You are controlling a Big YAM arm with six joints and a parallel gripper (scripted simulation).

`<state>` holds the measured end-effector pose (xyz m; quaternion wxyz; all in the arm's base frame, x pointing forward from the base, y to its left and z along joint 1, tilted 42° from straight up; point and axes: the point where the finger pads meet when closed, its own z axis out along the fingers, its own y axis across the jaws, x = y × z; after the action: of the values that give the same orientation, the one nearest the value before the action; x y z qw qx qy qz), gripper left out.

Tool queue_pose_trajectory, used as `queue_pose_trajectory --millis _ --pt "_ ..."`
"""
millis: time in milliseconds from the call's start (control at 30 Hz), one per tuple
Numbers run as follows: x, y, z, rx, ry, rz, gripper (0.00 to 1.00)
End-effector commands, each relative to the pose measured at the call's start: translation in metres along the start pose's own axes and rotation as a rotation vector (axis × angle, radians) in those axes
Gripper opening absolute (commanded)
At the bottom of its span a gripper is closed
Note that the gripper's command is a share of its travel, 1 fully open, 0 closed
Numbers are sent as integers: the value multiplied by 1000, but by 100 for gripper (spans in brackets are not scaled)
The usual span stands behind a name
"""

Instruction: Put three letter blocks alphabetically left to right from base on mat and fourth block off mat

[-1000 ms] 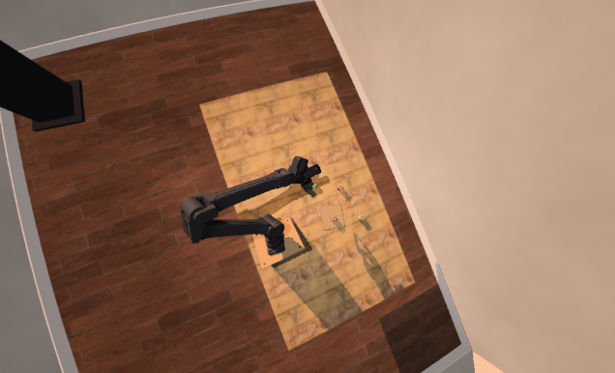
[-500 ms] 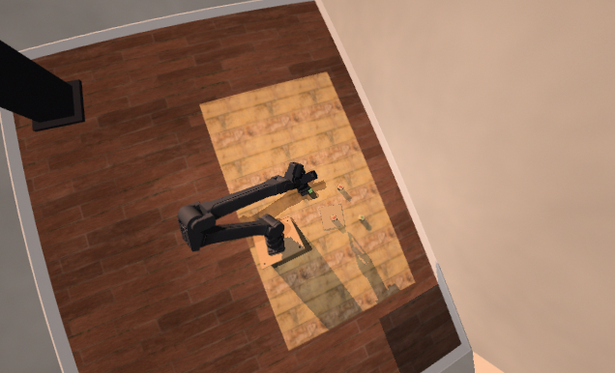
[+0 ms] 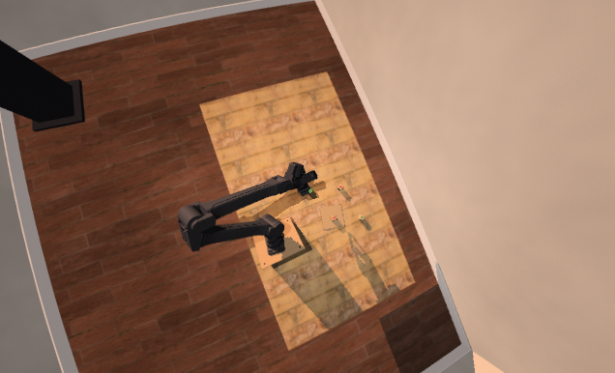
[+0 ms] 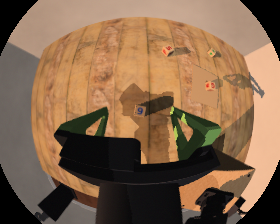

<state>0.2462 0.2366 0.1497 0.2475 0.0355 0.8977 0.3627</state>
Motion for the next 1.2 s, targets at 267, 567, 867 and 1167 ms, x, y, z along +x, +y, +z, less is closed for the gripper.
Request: queue_pose_trajectory --millis 267,567,867,1167 --pt "1 -1 0 1 -3 9 100" --pt "1 -1 0 1 -3 9 100" --pt "-18 10 0 -18 -33 -5 100" --pt "-84 5 37 -14 -42 -18 100"
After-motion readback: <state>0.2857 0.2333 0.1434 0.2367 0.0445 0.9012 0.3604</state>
